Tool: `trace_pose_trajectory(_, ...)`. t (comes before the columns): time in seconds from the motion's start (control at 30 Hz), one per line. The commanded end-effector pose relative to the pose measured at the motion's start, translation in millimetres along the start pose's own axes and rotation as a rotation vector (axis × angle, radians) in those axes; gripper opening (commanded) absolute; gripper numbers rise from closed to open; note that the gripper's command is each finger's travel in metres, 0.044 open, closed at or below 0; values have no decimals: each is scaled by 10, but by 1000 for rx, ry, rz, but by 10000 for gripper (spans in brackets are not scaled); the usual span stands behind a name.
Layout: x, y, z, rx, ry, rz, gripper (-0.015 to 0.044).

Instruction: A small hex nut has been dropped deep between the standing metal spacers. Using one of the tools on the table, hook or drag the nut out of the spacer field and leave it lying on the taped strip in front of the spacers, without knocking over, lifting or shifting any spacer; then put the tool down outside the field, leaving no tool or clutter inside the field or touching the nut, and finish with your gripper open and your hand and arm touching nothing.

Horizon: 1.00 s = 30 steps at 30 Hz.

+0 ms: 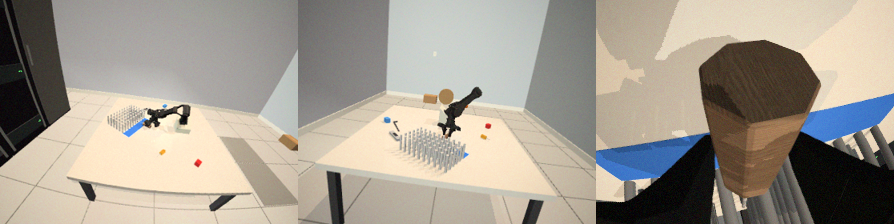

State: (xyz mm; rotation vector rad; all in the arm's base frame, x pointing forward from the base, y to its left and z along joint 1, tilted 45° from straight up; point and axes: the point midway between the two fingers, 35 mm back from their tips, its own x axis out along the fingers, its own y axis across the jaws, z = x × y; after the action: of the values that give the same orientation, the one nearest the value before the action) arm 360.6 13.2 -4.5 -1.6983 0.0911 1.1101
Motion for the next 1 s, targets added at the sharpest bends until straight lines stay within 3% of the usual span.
trace_pose_trajectory(0.0,16,-20,-43,-6,3,-4,0)
trace_pose_trajectory(0.97,109,-15,-209,-7,4,-4,0)
